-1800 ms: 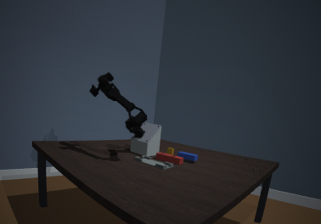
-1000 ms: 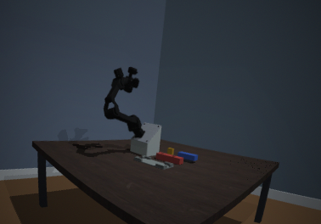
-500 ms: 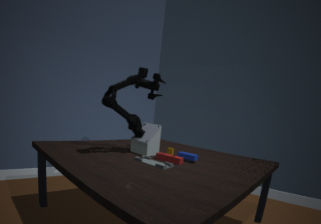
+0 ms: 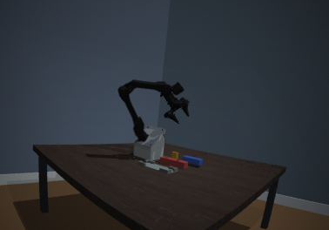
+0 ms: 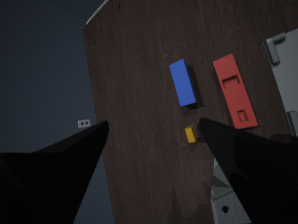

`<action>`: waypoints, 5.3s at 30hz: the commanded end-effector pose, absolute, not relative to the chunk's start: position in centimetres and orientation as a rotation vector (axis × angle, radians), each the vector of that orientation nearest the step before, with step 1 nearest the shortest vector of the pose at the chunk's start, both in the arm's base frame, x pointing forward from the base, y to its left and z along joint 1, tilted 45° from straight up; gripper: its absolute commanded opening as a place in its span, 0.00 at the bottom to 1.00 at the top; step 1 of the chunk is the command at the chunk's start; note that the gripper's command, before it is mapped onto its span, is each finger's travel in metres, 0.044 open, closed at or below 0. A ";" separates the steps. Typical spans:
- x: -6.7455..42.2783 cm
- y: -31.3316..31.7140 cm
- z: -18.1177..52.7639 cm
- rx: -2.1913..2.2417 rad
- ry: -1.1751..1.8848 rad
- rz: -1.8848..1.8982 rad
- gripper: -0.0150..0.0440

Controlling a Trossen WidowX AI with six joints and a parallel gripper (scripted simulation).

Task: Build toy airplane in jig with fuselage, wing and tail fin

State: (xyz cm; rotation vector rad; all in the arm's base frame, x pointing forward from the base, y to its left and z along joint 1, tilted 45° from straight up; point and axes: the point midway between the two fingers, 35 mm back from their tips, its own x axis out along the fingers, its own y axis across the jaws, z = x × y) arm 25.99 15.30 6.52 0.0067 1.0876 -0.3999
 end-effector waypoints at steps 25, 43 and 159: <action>27.1 -5.6 -2.5 -0.548 1.570 -0.677 1.00; 26.8 -7.8 -4.7 -0.548 1.570 -0.677 1.00; 27.2 -10.0 4.9 -0.517 1.558 -0.680 0.25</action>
